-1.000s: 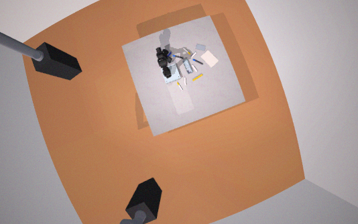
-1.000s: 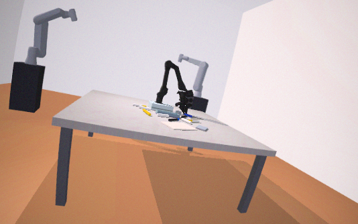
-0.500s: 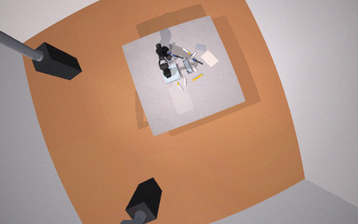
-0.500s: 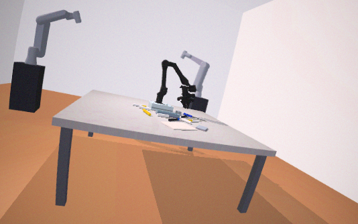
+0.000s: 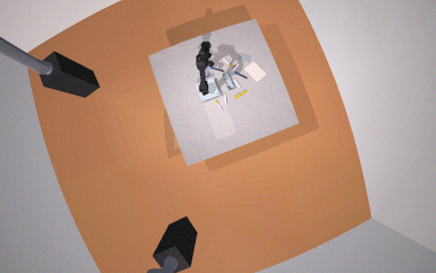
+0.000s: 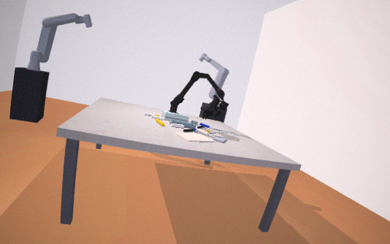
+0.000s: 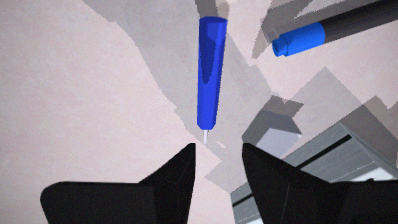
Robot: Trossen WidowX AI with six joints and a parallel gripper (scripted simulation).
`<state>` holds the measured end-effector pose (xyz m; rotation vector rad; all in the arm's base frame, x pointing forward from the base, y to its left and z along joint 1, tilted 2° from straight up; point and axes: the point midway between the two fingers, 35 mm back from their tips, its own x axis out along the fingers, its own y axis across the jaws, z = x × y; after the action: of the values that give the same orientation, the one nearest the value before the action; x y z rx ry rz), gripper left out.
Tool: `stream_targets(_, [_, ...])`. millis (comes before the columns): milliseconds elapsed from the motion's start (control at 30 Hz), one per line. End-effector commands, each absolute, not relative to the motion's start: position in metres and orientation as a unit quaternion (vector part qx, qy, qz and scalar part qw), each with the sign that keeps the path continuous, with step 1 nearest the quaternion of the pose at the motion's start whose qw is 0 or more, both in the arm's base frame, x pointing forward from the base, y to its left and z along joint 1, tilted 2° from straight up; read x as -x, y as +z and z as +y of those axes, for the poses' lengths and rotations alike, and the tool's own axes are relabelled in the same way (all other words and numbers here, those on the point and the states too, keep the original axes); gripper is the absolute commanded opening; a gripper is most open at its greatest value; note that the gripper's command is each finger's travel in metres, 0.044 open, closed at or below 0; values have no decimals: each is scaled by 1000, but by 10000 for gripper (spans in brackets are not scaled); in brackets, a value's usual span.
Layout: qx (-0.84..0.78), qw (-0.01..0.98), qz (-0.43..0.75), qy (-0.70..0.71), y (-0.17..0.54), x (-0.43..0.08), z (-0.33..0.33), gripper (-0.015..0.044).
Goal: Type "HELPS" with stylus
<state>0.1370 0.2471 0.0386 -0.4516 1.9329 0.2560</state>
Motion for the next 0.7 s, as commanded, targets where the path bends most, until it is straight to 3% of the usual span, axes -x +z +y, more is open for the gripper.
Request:
stream_targets(0, [169,485,851,111,45,-144,251,150])
stream_targets(667, [169,485,851,111,29,-145,251,150])
